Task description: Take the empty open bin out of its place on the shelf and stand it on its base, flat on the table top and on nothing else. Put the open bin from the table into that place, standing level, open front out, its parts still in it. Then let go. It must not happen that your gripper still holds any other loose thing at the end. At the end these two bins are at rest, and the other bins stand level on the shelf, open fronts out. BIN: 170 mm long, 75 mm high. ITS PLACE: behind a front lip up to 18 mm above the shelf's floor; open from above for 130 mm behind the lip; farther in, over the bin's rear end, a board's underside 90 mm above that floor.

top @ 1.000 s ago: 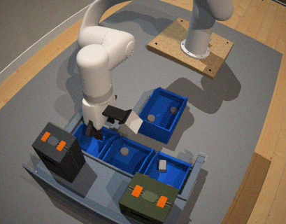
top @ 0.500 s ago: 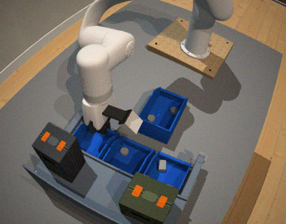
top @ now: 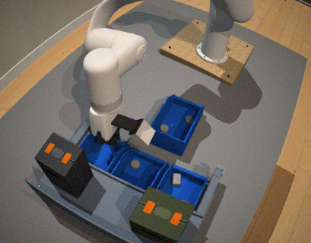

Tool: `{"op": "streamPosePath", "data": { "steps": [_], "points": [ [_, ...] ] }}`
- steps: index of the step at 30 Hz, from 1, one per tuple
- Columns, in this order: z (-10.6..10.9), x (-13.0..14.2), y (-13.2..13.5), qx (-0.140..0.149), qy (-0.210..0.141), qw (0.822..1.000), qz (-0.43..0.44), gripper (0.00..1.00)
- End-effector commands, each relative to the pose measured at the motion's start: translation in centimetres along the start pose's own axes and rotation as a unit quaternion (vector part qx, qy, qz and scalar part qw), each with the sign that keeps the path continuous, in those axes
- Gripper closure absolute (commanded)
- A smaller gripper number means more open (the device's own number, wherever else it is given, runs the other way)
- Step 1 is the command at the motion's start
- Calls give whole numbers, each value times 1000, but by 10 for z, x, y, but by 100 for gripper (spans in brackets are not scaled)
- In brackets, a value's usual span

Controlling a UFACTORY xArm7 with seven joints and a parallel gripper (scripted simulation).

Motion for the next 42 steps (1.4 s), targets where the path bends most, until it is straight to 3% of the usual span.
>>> {"op": "streamPosePath", "data": {
  "steps": [1, 42],
  "points": [
    [2, 0, 1, 2, 0, 1000, 0, 100],
    [19, 0, 1, 2, 0, 1000, 0, 100]
  ]
}}
Point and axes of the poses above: the point where the finger pads meet when closed, its own z axis back along the fingers, its own y axis across the jaws, x = y × z, the point moved 7 cm from there along z, back along the fingers, and after that the axes turned 15 degrees about -z, right-handed, at the moved point
